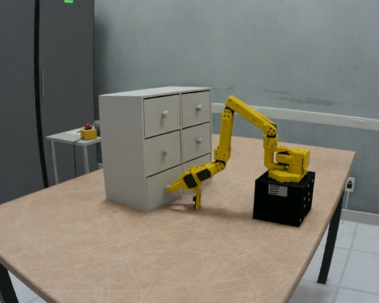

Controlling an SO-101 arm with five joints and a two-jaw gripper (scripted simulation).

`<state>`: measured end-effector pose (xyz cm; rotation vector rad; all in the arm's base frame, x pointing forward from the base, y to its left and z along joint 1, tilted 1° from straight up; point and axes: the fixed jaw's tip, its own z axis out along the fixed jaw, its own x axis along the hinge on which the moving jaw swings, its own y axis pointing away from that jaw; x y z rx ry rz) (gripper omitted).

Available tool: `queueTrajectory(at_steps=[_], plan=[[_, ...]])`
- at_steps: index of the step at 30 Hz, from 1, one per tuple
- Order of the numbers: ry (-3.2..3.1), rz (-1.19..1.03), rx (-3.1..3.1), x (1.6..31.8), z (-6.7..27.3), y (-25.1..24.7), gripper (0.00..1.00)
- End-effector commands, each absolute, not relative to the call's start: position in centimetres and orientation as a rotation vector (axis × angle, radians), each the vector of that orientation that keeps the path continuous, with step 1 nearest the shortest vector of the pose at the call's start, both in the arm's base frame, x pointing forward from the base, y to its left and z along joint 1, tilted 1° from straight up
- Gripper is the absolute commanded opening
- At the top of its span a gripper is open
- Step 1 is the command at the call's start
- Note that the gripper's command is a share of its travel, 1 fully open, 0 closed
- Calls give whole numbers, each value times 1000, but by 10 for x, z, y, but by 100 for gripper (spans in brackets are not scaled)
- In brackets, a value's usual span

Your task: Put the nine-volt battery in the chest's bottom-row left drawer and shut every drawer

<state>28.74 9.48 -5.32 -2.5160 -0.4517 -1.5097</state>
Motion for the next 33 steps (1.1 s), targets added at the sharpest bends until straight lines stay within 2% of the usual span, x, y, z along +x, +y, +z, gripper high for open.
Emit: queueTrajectory(at_steps=[1, 14, 33], plan=[[-449, -1517, -2513, 288, -52, 95, 2], [-449, -1517, -2513, 288, -52, 95, 12], [-449, -1517, -2513, 288, -52, 95, 21]])
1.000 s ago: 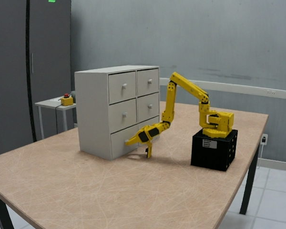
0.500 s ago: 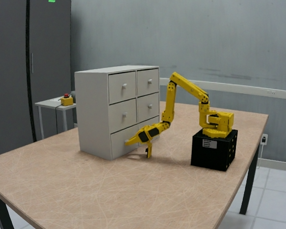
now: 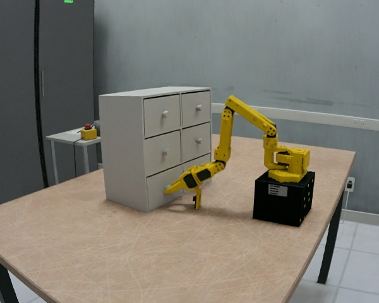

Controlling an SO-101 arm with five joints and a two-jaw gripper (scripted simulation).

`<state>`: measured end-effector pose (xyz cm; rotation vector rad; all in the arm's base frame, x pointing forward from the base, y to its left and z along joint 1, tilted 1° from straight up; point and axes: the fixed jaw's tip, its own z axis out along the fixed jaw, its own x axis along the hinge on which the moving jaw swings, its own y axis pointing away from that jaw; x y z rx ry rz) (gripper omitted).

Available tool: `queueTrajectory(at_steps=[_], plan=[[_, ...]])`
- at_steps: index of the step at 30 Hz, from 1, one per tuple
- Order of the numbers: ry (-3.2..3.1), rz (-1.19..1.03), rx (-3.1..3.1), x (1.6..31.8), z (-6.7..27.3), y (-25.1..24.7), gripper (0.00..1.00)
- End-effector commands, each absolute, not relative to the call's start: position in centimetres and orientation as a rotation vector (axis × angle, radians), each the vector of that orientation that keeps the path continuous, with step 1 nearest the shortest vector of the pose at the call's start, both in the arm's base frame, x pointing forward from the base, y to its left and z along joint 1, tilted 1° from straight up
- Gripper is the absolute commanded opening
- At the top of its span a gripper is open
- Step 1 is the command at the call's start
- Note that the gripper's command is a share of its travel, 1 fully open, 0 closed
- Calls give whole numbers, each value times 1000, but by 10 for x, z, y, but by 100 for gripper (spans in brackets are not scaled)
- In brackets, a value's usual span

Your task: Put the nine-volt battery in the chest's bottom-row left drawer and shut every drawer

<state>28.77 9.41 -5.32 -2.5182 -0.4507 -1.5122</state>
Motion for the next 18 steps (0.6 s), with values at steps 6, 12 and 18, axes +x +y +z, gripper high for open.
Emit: queueTrajectory(at_steps=[6, 12, 18], plan=[[-462, -1509, -2499, 274, -53, 96, 21], [-474, -1501, -2485, 260, -54, 96, 21], [-482, -1496, -2475, 251, -54, 96, 21]])
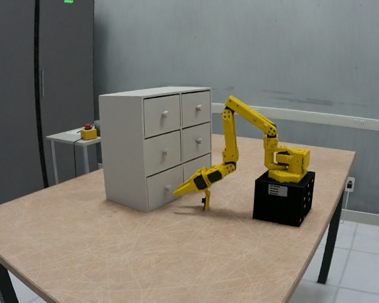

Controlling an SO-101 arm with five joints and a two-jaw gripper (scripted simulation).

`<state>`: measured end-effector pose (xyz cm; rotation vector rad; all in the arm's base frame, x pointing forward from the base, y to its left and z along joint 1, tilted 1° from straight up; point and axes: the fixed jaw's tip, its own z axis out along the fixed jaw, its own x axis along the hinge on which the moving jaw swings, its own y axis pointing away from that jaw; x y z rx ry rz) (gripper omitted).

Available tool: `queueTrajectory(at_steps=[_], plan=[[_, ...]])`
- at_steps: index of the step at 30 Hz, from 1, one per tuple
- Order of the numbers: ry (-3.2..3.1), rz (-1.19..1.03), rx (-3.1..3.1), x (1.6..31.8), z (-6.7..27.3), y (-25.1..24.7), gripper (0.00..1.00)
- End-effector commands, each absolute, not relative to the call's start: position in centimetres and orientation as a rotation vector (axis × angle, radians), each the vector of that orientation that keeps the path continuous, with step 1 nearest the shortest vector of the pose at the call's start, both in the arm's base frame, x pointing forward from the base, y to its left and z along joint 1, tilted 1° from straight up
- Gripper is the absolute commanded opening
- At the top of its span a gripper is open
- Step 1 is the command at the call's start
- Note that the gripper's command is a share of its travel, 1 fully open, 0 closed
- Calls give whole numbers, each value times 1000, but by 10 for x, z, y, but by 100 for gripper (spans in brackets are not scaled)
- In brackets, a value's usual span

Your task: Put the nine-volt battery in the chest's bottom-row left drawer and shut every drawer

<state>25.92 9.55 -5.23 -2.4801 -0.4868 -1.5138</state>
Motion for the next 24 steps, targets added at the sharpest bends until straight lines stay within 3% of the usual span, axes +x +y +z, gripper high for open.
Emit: queueTrajectory(at_steps=[1, 6, 24], plan=[[-485, -1494, -2473, 249, -53, 96, 21], [-494, -1488, -2462, 238, -52, 96, 21], [-503, -1414, -2514, 244, -37, 99, 21]])
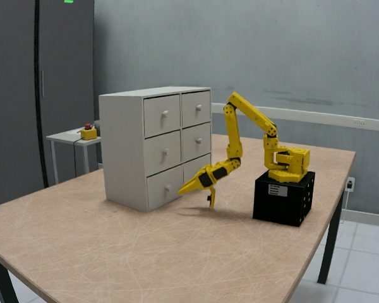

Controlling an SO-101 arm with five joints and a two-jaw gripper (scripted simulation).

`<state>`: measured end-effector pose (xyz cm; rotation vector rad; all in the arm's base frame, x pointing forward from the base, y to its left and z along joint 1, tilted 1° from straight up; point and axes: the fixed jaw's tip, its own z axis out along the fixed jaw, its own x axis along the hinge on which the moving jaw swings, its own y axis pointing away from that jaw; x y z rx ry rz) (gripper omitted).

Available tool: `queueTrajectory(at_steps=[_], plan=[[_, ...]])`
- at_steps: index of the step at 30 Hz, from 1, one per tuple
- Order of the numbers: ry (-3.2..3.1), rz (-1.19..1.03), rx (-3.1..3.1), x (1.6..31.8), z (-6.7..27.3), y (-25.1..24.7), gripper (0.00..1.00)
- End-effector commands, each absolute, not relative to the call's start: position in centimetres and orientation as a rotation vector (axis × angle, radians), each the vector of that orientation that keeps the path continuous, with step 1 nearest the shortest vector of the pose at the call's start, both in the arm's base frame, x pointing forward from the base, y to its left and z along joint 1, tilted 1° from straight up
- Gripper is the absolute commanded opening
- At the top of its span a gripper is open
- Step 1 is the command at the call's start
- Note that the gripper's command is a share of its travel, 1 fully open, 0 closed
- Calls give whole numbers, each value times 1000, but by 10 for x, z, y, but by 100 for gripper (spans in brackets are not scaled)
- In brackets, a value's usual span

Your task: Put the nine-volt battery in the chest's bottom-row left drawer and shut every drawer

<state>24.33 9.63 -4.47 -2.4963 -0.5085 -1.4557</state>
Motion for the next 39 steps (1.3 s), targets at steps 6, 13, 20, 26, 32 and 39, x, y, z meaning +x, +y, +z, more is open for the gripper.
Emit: queueTrajectory(at_steps=[6, 13, 20, 26, 32, 39], plan=[[-510, -1358, -2551, 245, -26, 100, 21], [-515, -1310, -2582, 244, -16, 100, 21], [-522, -1242, -2623, 238, -3, 98, 21], [-526, -1203, -2647, 233, 3, 96, 21], [-532, -1144, -2680, 223, 12, 92, 21], [-538, -1074, -2719, 209, 20, 86, 21]])
